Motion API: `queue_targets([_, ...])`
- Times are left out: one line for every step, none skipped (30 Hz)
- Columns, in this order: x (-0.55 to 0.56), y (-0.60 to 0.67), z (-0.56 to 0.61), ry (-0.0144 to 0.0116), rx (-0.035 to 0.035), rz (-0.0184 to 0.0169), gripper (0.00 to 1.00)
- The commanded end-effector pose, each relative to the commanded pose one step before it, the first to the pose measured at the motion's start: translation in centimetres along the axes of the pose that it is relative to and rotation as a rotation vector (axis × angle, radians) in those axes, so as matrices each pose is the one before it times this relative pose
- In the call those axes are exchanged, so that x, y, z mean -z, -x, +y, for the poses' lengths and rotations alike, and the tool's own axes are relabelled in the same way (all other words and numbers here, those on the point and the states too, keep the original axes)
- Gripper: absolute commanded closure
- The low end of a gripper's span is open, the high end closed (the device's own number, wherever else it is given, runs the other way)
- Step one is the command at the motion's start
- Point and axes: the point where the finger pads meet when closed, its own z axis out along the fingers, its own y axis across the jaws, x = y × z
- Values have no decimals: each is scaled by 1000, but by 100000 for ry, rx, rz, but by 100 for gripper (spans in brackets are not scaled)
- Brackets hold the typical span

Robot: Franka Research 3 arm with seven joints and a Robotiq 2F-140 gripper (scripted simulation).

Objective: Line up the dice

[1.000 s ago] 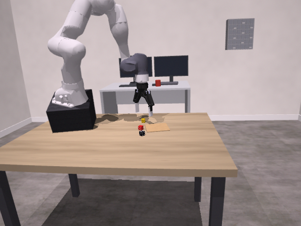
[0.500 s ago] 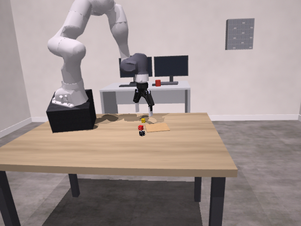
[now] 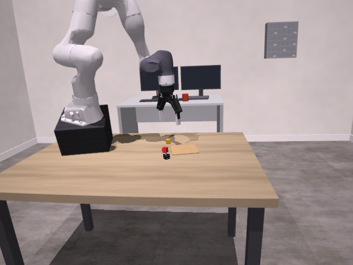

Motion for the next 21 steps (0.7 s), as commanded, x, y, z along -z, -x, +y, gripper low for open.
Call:
queue_targets([1752,864,-479,-771,-2229,-3471,0])
queue_targets([299,2,-1,-4,0,-2,0])
queue_targets([223,-2,2,4,0,2,0])
queue_targets([148,0,0,-1,0,-1,0])
queue_targets([83,1,-1,-2,0,-1,0])
queue_targets([0,0,0,0,0,0,0])
queue_targets([0,0,0,0,0,0,0])
queue_targets([33,0,0,-1,0,-1,0])
queue_targets([5,0,0,0,0,0,0])
queue_targets([0,0,0,0,0,0,0])
queue_targets([0,0,0,0,0,0,0])
queue_targets([0,0,0,0,0,0,0])
queue_targets([0,0,0,0,0,0,0])
queue_targets([0,0,0,0,0,0,0])
queue_targets([0,0,0,0,0,0,0])
queue_targets([0,0,0,0,0,0,0])
queue_targets([0,0,0,0,0,0,0])
queue_targets([0,0,0,0,0,0,0])
queue_targets([13,89,159,56,537,8,0])
queue_targets([0,0,0,0,0,0,0])
queue_targets([0,0,0,0,0,0,0])
